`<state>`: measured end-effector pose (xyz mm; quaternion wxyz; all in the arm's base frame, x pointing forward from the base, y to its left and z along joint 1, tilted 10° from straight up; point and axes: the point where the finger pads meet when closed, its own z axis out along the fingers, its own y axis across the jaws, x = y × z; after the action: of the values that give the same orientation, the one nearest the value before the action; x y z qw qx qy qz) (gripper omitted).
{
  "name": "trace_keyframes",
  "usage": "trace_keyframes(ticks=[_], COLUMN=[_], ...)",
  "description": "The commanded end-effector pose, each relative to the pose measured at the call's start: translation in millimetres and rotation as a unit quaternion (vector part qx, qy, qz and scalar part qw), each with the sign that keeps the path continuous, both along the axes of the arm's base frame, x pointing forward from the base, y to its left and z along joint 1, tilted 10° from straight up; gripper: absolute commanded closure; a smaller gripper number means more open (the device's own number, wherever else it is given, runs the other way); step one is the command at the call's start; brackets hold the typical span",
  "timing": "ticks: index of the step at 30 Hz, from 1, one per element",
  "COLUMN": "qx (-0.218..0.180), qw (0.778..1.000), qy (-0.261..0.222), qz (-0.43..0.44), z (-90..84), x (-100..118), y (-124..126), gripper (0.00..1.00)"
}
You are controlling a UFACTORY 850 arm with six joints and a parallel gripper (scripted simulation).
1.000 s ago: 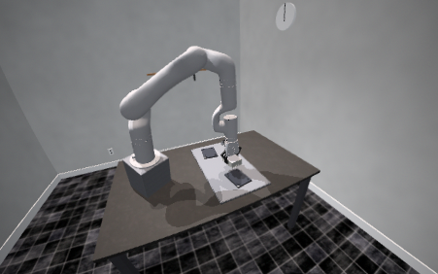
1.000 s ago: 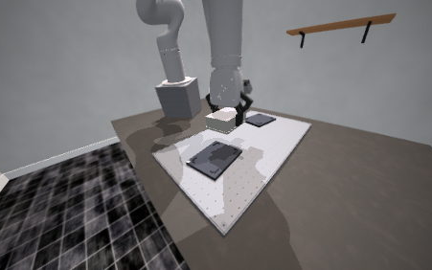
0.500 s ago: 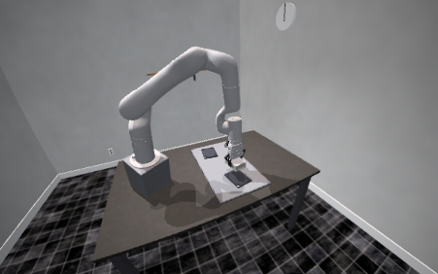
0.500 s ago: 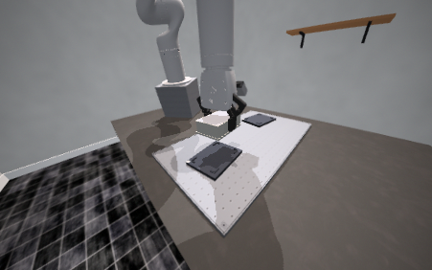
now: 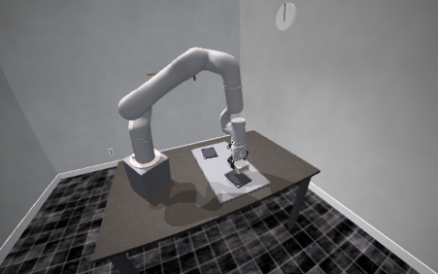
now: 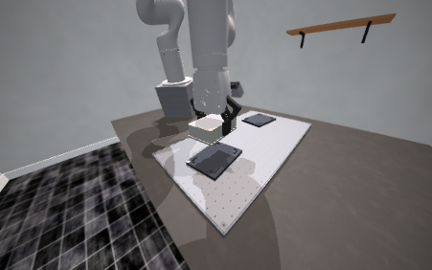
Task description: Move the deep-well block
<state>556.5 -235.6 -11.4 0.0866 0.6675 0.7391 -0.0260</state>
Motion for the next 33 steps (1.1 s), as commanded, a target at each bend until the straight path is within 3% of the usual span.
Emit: trace_keyframes(ticks=[1,29,33], qx=[0.003,0.003,0.003], qw=[1.000,1.000,1.000], qy=[0.001,0.001,0.001], qz=[0.000,0.000,0.000], z=[0.9,0.8,-5.8], x=[1.0,0.9,1.5], y=[-0.4,0.8,-0.1], gripper=[1.00,1.00,1.00])
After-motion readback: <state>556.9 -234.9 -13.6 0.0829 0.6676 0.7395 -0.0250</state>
